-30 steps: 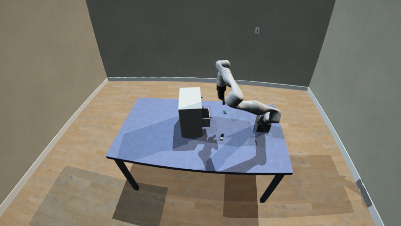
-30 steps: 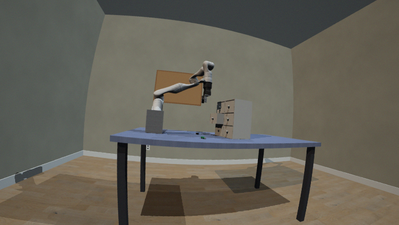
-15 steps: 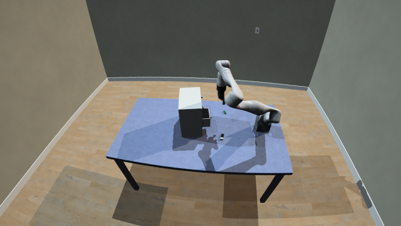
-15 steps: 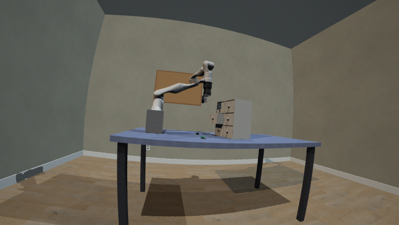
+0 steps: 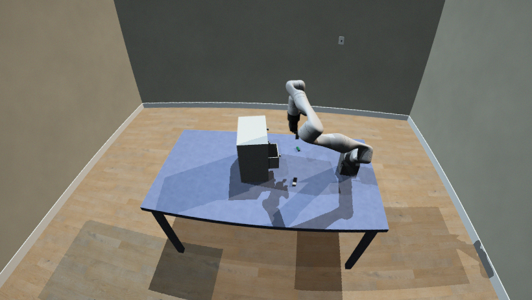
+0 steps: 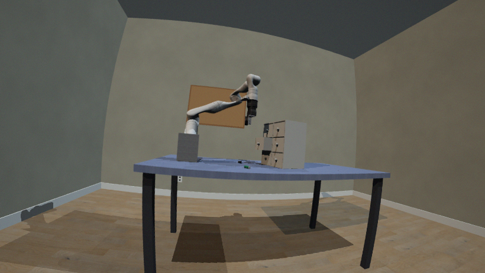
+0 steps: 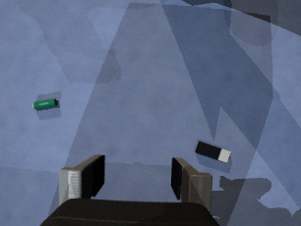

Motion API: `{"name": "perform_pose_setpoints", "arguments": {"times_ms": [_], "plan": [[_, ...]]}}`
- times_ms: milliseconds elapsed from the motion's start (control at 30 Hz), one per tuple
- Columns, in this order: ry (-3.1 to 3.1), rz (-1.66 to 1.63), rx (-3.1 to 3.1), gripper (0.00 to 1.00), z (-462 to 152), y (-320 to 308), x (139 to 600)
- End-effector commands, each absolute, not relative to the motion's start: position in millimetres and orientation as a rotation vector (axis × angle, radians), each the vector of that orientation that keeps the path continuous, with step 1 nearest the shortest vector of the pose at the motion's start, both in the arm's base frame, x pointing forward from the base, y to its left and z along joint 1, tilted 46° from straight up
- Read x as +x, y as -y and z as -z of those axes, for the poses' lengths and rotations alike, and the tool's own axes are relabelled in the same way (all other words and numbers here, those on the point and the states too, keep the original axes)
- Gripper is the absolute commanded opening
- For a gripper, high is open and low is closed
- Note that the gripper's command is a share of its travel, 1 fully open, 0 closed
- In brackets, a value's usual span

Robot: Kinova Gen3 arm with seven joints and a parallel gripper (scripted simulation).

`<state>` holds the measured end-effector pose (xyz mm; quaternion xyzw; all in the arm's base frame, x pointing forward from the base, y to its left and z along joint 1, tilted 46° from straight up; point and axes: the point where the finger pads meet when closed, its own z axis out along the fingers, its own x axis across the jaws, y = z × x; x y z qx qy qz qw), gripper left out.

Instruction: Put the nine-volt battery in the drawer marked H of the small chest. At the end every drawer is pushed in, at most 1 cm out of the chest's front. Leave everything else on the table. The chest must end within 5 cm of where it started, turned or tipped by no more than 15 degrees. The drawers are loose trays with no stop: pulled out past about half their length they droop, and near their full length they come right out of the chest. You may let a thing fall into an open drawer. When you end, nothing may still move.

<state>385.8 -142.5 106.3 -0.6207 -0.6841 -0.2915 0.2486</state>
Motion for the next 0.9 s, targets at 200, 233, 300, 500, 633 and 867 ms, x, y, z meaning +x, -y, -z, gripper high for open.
{"name": "perform_pose_setpoints", "arguments": {"times_ms": [200, 233, 300, 500, 633, 867], "plan": [[1.936, 0.829, -1.622, 1.0, -105, 143, 381], [1.945, 0.833, -1.614, 1.0, -105, 143, 381], [1.965, 0.841, -1.597, 1.0, -105, 144, 380], [1.996, 0.855, -1.57, 1.0, -104, 144, 378], [2.066, 0.885, -1.505, 1.0, -103, 146, 376], [2.181, 0.934, -1.39, 1.0, -101, 149, 372]]}}
